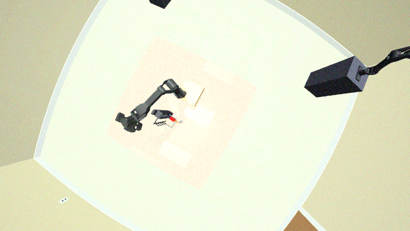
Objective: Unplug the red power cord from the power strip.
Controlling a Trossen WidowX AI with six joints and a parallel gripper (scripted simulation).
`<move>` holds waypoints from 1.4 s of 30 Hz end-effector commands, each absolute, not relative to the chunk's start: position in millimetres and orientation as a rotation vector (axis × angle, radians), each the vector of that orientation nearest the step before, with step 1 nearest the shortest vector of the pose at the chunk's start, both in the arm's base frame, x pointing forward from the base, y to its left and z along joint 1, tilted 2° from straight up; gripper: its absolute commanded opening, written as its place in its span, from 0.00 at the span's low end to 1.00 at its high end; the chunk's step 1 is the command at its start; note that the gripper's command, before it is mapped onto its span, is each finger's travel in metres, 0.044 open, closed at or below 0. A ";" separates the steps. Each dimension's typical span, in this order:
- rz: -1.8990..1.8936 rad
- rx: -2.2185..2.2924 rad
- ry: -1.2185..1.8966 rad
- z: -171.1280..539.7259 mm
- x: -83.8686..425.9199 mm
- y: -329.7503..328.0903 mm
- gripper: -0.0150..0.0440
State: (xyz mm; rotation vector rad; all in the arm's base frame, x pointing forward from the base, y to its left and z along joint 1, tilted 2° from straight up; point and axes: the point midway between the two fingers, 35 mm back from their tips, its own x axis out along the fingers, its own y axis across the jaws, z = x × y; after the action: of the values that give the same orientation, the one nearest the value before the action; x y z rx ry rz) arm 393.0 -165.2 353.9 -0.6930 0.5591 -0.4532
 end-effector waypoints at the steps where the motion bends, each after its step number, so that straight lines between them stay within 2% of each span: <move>1: -0.300 -0.730 0.601 328.2 403.2 -124.4 0.53; 13: 0.164 -0.889 0.695 261.6 398.4 -11.9 0.53; 23: 0.664 -1.061 0.920 175.0 341.6 68.2 0.53; 31: 1.128 -1.192 1.158 114.5 255.2 102.5 0.53; 42: 1.140 -1.195 1.164 113.6 254.1 102.0 0.53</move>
State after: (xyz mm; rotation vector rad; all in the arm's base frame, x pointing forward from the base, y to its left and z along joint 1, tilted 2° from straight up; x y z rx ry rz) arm 256.1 102.6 115.2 -1.1927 1.1577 1.1255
